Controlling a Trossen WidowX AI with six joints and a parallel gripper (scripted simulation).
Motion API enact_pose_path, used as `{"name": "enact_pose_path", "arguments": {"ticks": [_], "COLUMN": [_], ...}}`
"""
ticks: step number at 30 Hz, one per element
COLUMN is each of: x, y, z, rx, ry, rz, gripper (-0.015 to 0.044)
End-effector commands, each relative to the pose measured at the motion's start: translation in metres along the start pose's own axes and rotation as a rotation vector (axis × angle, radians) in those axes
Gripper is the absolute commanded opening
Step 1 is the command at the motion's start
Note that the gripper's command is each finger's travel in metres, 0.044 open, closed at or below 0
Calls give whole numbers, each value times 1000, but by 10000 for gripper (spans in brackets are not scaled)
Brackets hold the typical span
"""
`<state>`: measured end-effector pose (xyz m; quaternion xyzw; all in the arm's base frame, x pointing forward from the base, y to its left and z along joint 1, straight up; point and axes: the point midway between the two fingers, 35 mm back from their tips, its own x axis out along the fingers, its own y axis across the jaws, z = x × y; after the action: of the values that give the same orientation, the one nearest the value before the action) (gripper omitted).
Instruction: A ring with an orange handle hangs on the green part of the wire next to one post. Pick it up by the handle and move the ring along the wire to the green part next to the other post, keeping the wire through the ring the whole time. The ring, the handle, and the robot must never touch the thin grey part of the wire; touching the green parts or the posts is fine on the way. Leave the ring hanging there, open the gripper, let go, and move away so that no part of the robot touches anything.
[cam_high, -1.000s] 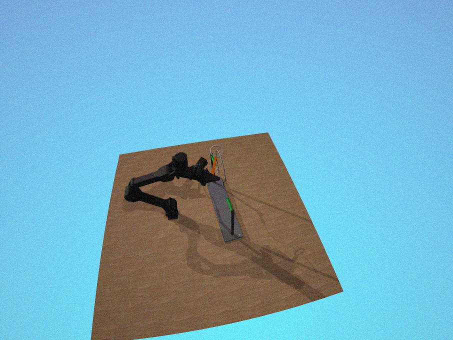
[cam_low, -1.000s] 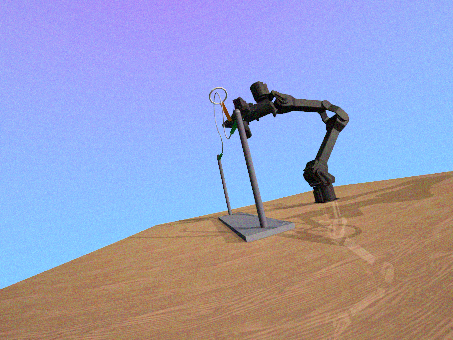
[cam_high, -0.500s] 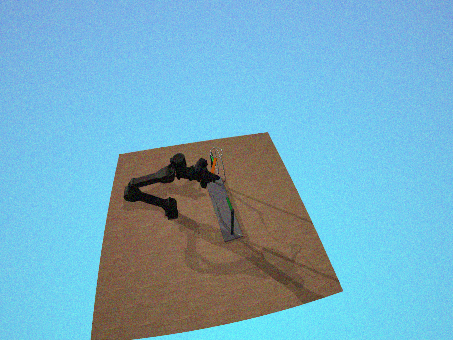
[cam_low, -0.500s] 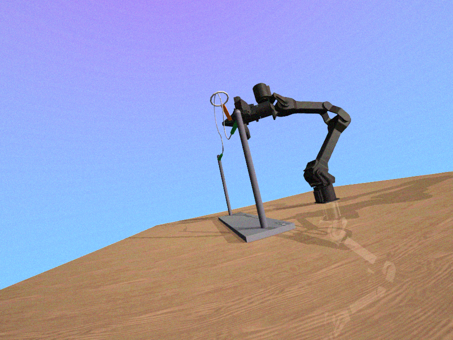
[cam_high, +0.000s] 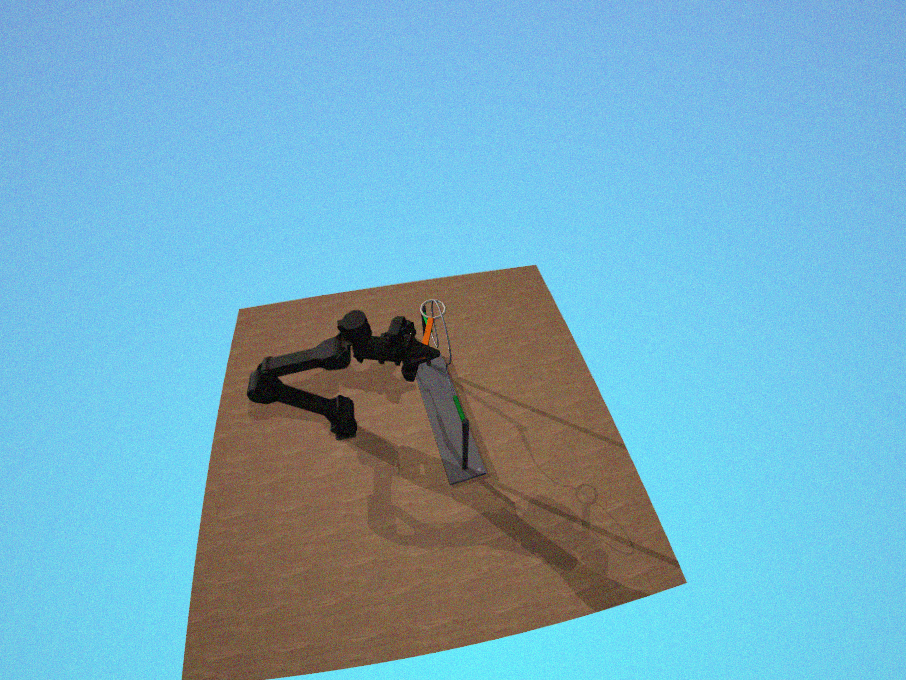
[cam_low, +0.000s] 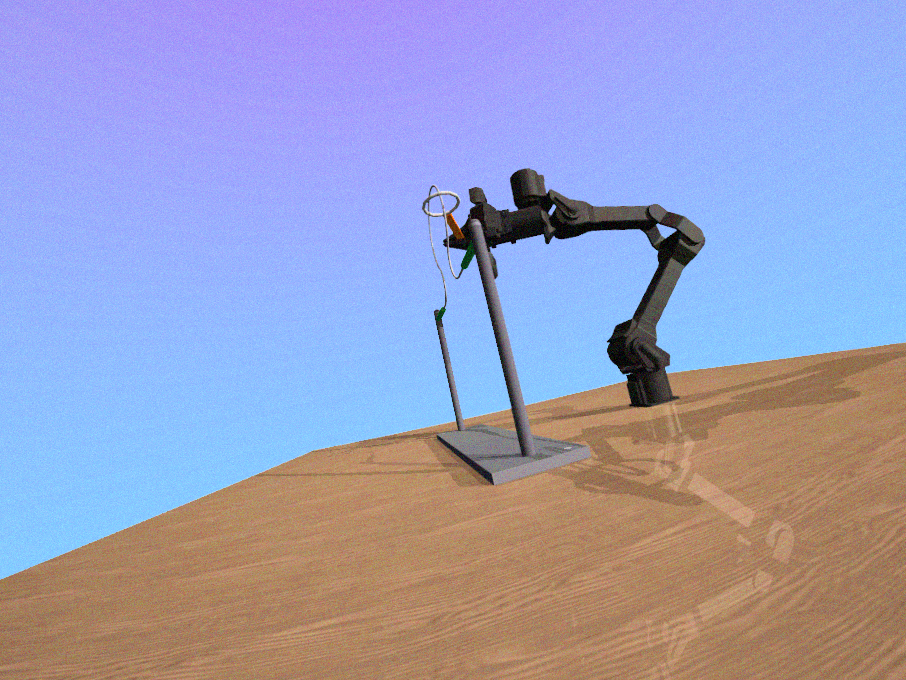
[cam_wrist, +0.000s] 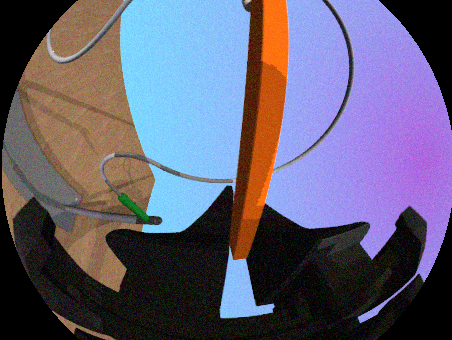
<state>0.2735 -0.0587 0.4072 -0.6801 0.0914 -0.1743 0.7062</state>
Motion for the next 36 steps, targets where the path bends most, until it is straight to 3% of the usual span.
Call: {"name": "enact_pose_path", "arguments": {"ticks": [1,36], "x": [-2,-2], "y": [-3,-22], "z": [0,5], "rx": [-40,-430], "ry": [-9,-57], "rz": [-27,-231], "gripper": [-150,-150]}}
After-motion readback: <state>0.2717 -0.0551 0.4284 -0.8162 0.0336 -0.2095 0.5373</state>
